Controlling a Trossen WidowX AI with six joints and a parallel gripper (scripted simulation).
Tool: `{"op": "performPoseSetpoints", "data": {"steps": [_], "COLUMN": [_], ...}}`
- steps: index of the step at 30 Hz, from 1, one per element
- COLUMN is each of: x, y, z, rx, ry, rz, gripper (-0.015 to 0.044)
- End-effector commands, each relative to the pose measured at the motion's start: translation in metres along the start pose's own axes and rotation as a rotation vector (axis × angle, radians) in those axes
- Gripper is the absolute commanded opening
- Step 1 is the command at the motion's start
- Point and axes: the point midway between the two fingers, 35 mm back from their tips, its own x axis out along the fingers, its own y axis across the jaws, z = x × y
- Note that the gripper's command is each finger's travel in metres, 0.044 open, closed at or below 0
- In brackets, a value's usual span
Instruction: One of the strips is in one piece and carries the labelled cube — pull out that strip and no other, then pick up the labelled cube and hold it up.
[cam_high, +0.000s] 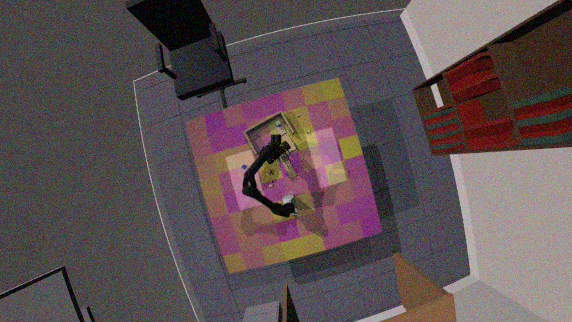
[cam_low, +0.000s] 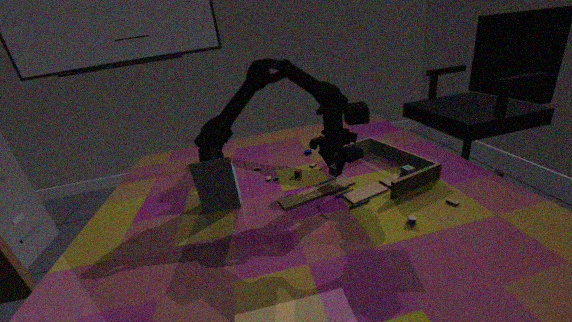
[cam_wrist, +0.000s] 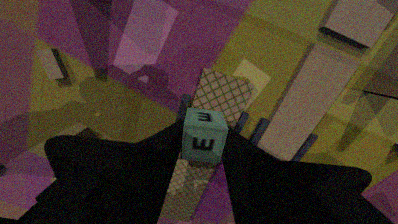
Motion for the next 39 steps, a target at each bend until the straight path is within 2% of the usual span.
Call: {"op": "performPoseSetpoints", "data": {"steps": [1,25,32,39], "x": [-0.01,-0.017,-0.051,-0.052], "y": [0.006,0.034,0.034,0.034], "z": [-0.016,-0.075,-0.075,-0.075], "rx": [0.006,0.011,0.011,0.011], "ry": [0.004,0.007,0.008,0.008], "rz": [0.0,0.003,0.001,0.001], "gripper": [0.0,0.0,0.0,0.0]}}
